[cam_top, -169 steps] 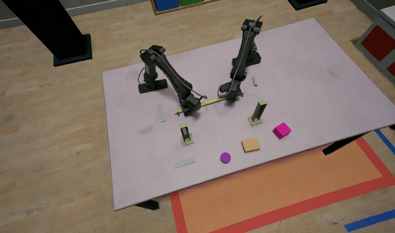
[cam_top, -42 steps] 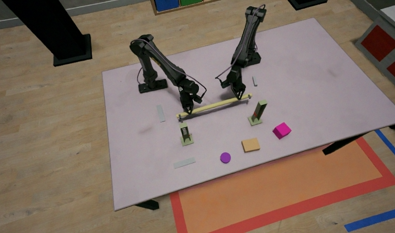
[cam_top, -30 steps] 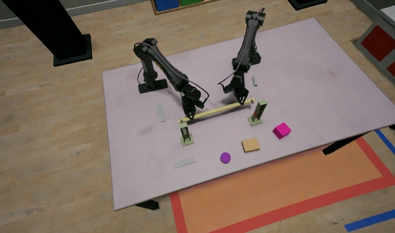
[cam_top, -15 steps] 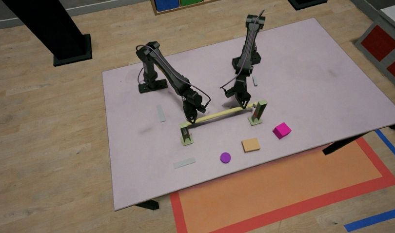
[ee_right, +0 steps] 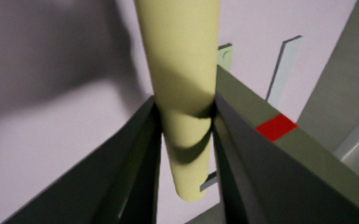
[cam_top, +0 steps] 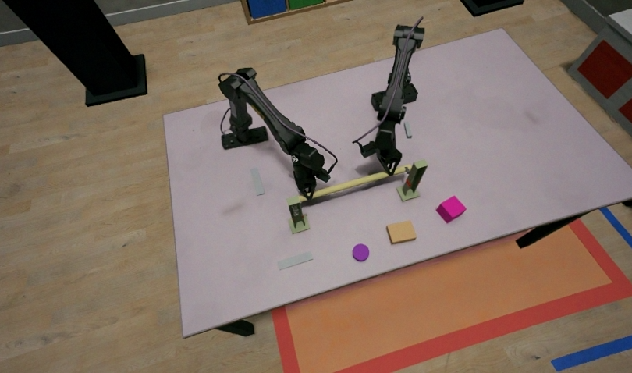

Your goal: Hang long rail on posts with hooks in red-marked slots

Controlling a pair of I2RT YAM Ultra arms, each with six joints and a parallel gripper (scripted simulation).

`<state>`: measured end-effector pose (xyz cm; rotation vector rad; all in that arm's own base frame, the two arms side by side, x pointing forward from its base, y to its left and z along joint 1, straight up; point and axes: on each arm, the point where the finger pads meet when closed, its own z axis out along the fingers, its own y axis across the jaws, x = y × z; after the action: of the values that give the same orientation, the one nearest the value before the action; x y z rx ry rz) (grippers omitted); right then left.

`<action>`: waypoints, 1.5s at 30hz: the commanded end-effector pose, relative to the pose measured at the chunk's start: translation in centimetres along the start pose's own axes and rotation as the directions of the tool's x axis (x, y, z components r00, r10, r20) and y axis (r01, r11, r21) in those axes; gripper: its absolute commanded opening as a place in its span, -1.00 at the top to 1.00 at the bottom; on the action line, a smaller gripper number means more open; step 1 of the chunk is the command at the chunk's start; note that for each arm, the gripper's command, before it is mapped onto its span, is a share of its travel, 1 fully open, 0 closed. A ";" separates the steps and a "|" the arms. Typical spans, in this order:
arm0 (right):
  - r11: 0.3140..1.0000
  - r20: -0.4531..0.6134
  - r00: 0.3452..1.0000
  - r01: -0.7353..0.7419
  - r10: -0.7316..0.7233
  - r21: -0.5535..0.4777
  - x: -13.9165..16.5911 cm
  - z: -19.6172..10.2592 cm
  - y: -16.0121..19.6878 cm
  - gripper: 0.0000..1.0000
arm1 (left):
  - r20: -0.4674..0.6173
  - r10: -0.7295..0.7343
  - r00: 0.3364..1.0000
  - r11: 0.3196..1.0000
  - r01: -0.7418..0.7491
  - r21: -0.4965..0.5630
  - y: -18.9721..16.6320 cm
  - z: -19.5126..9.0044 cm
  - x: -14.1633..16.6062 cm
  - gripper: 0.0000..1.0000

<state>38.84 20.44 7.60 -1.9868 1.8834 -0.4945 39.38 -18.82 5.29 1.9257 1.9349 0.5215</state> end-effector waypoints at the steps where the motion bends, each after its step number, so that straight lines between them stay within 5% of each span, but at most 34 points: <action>1: 0.997 0.019 1.000 -0.014 0.013 0.078 -0.2 -1.2 -3.8 0.62 | 0.007 -0.010 1.000 0.999 0.010 -0.052 2.8 -0.3 0.0 0.63; 45: 0.996 0.016 1.000 -0.012 0.011 0.087 -0.1 -0.2 -6.3 0.62 | 0.009 -0.008 1.000 0.998 0.009 -0.062 5.3 0.9 -0.1 0.63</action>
<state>42.07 20.67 7.70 -1.9803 1.8801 -0.5039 42.60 -18.72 5.37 1.9171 1.9324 0.5274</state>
